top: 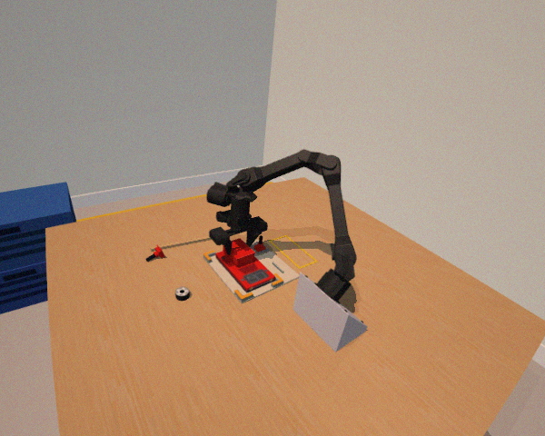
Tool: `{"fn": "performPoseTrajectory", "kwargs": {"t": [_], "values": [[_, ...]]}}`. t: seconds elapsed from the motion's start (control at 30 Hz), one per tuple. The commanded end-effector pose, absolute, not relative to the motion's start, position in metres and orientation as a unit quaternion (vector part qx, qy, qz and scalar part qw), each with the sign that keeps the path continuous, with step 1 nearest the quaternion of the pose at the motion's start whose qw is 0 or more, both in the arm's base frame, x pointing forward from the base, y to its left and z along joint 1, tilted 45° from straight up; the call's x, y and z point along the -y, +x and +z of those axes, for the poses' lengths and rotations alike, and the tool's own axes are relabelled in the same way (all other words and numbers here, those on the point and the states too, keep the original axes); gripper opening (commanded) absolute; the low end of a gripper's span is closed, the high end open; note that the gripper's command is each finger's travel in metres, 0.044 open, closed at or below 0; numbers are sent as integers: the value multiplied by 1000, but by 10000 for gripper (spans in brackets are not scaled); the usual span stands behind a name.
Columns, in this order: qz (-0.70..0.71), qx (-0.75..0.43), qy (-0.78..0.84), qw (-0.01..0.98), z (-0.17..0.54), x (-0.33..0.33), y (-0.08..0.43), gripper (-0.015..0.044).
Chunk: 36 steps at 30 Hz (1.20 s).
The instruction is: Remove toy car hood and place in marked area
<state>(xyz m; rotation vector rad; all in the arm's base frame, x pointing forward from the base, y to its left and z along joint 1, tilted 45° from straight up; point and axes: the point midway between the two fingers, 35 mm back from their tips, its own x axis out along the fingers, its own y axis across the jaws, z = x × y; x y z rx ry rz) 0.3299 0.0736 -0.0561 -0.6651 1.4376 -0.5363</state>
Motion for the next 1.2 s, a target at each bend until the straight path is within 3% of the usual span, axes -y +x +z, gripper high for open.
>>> {"fn": "performPoseTrajectory", "kwargs": {"t": [0.0,0.87,1.17], "values": [[-237,-638,-293,672,-54,-77,330,0],[-237,-638,-292,672,-16,-114,326,0],[-234,-640,-294,670,2,-88,332,0]]}}
